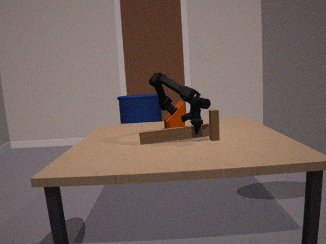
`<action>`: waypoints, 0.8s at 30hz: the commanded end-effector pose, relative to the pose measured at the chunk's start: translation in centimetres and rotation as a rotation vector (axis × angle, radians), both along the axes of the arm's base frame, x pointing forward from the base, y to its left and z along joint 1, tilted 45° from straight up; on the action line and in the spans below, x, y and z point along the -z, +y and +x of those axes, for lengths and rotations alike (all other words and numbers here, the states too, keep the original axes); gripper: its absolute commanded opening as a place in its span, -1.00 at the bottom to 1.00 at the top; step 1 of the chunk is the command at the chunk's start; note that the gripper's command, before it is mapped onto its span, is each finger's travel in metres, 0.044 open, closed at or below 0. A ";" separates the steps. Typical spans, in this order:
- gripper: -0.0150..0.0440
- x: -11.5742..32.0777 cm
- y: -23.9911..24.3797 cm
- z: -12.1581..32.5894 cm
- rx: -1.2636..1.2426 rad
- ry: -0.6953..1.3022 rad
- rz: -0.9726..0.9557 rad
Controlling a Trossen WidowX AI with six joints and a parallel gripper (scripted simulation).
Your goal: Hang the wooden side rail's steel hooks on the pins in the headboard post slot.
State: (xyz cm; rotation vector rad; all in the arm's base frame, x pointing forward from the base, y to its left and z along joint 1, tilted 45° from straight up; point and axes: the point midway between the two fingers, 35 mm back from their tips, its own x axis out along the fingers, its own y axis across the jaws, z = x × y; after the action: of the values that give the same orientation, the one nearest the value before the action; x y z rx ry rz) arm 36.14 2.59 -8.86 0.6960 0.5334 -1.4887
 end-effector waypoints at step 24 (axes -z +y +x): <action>-0.49 0.3 0.3 0.0 -0.013 -0.004 0.005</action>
State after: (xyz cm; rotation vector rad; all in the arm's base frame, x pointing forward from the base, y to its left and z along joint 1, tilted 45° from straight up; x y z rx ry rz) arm 36.16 2.51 -9.06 0.6953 0.5282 -1.4853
